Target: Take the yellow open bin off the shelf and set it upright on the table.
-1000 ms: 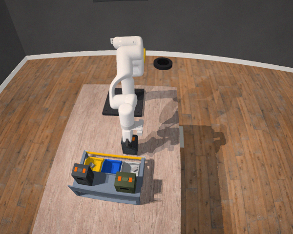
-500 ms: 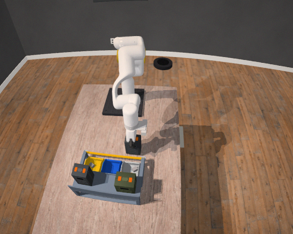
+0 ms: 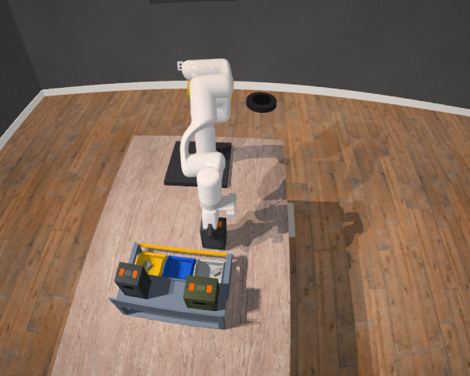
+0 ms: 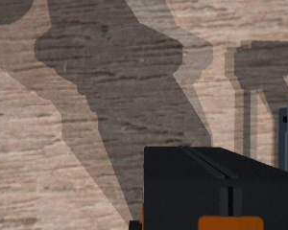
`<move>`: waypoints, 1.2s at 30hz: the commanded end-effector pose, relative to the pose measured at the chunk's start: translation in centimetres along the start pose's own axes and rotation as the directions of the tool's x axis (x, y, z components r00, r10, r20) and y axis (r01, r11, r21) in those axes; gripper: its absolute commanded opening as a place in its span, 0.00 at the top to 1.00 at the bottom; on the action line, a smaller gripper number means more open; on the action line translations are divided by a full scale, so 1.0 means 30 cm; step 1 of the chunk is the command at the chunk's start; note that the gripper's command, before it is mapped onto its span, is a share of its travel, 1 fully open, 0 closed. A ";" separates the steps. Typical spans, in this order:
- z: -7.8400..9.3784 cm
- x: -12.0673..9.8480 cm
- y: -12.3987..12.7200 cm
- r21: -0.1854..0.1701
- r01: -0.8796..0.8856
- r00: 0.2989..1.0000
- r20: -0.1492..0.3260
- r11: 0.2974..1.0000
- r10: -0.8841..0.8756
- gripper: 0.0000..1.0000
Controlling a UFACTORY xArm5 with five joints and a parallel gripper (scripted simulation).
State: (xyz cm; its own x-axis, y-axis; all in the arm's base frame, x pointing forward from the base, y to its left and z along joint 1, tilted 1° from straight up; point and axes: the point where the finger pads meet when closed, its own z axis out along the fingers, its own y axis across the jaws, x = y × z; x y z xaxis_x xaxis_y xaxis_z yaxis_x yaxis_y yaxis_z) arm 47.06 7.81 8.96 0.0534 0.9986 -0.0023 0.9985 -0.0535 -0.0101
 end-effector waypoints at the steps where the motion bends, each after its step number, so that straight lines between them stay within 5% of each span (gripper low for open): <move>1: 0.004 0.001 0.005 -0.004 0.000 1.000 -0.004 1.000 0.000 1.00; 36: 0.032 0.002 0.005 -0.004 0.000 1.000 -0.004 1.000 0.000 1.00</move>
State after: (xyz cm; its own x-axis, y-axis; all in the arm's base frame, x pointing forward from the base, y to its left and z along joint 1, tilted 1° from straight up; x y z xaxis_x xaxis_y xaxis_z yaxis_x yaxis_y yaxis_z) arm 47.05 7.84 7.81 0.0534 0.9986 -0.0022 0.9985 -0.0534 -0.0099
